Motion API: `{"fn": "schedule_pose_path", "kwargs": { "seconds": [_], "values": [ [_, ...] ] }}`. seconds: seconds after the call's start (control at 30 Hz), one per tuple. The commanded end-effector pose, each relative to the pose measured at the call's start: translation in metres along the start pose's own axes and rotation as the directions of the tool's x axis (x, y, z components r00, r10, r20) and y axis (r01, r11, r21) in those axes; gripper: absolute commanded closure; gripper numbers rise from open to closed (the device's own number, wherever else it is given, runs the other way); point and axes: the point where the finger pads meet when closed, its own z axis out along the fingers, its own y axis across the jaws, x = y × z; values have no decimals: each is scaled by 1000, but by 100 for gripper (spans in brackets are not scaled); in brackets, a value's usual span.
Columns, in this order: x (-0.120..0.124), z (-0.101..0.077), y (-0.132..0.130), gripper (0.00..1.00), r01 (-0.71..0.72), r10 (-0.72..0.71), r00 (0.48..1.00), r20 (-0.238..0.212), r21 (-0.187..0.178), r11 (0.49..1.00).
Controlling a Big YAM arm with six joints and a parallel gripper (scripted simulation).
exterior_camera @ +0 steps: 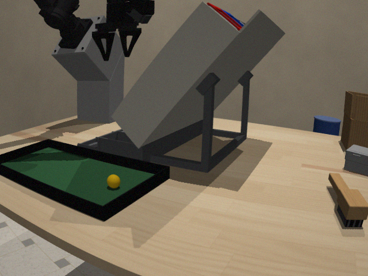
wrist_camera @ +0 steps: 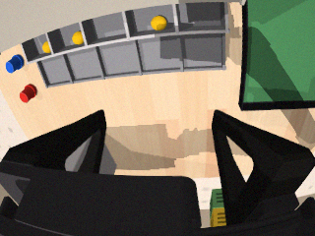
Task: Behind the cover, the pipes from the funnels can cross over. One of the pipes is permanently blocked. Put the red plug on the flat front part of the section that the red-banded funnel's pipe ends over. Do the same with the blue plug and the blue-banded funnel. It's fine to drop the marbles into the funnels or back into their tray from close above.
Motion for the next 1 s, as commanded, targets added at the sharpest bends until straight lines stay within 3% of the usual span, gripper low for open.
{"fn": "schedule_pose_path", "kwargs": {
  "seconds": [0.0,0.6,0.97],
  "values": [
    [-6,10,-19,20,139,-136,990,40,-54,989],
    [-9,30,-62,20,137,-134,990,36,-99,986],
    [-91,36,-123,20,126,-124,992,30,-98,987]
  ]
}}
